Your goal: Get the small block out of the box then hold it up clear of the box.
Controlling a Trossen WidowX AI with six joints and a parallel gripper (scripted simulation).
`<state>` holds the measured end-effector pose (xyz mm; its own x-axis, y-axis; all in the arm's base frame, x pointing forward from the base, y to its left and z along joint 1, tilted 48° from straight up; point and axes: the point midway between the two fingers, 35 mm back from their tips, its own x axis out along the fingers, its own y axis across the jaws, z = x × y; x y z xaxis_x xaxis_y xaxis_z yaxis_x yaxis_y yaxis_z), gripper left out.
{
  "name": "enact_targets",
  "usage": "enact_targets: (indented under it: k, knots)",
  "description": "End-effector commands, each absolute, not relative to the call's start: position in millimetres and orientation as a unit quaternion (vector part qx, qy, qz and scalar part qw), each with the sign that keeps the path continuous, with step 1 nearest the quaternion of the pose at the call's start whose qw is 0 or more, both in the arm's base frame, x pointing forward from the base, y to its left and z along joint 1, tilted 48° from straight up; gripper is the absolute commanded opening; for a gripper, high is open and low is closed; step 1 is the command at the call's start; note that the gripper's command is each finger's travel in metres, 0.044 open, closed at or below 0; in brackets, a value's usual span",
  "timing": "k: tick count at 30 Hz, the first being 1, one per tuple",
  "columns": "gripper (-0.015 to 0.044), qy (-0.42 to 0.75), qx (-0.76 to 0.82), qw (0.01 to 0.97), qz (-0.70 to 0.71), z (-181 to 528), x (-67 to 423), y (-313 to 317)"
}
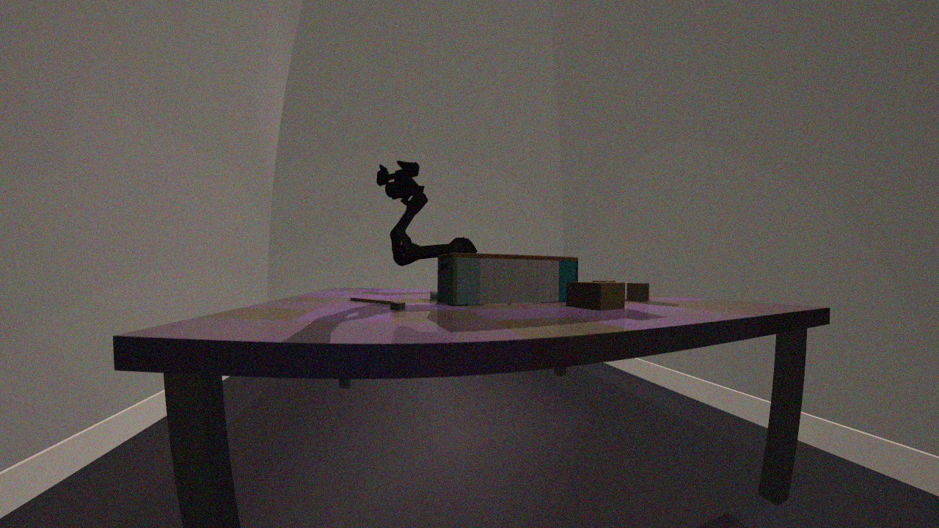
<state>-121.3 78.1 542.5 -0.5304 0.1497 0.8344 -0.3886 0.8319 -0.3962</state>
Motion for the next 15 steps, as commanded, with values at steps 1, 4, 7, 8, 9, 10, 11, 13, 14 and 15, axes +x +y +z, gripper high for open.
enact_targets:
  k: [1,4,7,8,9,10,11,13,14,15]
  knots:
    - [0.04,-0.827,0.07,0.478,0.288,542,-122,81]
    - [0.04,-0.795,0.042,0.471,0.38,534,-133,119]
    - [0.04,-0.733,0.005,0.472,0.489,518,-140,168]
    - [0.04,-0.708,-0.008,0.475,0.522,512,-141,184]
    - [0.04,-0.68,-0.02,0.479,0.554,505,-141,200]
    - [0.04,-0.651,-0.033,0.484,0.584,497,-140,216]
    - [0.04,-0.621,-0.045,0.49,0.61,489,-139,231]
    - [0.04,-0.558,-0.069,0.505,0.656,471,-133,259]
    - [0.04,-0.523,-0.08,0.513,0.675,462,-129,273]
    - [0.04,-0.488,-0.091,0.523,0.693,452,-124,286]
